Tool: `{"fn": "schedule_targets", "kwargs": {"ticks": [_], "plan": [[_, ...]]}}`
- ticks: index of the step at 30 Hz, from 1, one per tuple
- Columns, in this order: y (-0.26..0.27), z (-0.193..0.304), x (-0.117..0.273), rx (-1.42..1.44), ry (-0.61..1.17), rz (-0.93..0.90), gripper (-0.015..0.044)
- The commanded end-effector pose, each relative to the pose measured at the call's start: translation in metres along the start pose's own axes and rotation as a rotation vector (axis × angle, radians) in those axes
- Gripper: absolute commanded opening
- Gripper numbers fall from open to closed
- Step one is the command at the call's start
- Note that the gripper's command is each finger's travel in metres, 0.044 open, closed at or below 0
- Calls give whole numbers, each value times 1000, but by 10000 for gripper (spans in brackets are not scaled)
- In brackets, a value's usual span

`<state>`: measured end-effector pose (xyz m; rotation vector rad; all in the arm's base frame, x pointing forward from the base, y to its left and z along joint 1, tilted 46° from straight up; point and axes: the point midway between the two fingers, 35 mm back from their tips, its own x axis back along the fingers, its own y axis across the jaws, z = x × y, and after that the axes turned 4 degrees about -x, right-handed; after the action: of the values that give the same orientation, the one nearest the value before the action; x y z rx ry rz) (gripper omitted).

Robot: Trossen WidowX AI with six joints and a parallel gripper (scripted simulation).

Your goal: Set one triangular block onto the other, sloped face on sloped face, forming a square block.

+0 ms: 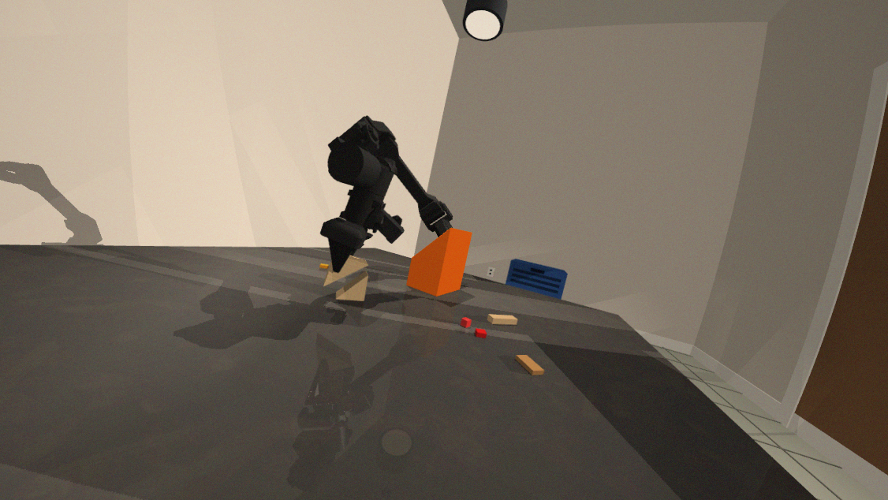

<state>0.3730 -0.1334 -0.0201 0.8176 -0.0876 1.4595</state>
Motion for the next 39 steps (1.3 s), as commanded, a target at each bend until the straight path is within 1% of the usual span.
{"fn": "schedule_targets", "kwargs": {"ticks": [1,6,8,12,33,39], "plan": [[4,4,5,9,-72,-25,0],[14,8,11,29,-169,-76,0],[16,8,12,31,-182,-83,0],[19,13,15,29,-183,-83,0],[78,77,47,32,-182,-85,0],[80,75,42,33,-182,-85,0]]}}
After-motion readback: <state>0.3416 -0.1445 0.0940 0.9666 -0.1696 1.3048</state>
